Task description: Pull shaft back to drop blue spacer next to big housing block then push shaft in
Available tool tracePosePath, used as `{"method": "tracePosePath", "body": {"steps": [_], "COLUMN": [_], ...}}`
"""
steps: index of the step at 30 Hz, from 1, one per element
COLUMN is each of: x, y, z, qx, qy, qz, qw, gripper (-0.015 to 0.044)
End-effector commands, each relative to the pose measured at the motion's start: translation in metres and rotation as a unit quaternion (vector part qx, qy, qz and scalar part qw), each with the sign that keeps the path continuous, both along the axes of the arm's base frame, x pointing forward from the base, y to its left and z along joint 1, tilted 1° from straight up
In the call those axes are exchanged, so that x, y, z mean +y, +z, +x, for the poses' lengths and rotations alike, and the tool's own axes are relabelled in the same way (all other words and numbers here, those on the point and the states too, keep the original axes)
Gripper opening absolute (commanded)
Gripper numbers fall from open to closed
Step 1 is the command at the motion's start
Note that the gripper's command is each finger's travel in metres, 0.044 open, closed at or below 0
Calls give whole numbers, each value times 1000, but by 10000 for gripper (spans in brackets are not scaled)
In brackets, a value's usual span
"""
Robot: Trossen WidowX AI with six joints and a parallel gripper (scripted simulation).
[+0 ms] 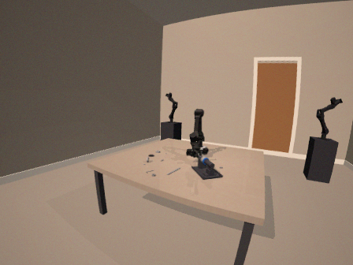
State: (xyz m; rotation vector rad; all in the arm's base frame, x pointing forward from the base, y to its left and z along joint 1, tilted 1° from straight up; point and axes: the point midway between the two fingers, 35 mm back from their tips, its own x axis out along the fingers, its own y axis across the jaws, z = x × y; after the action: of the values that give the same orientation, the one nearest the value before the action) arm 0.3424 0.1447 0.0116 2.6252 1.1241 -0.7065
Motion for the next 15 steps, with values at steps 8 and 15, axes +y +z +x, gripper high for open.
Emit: {"method": "tracePosePath", "body": {"steps": [8,15], "x": [-4,-5], "y": [0,0], "z": [-4,-4], "qx": [-1,-1], "qy": [0,0], "qz": [-1,-1], "qw": [1000,1000], "gripper": [0,0]}}
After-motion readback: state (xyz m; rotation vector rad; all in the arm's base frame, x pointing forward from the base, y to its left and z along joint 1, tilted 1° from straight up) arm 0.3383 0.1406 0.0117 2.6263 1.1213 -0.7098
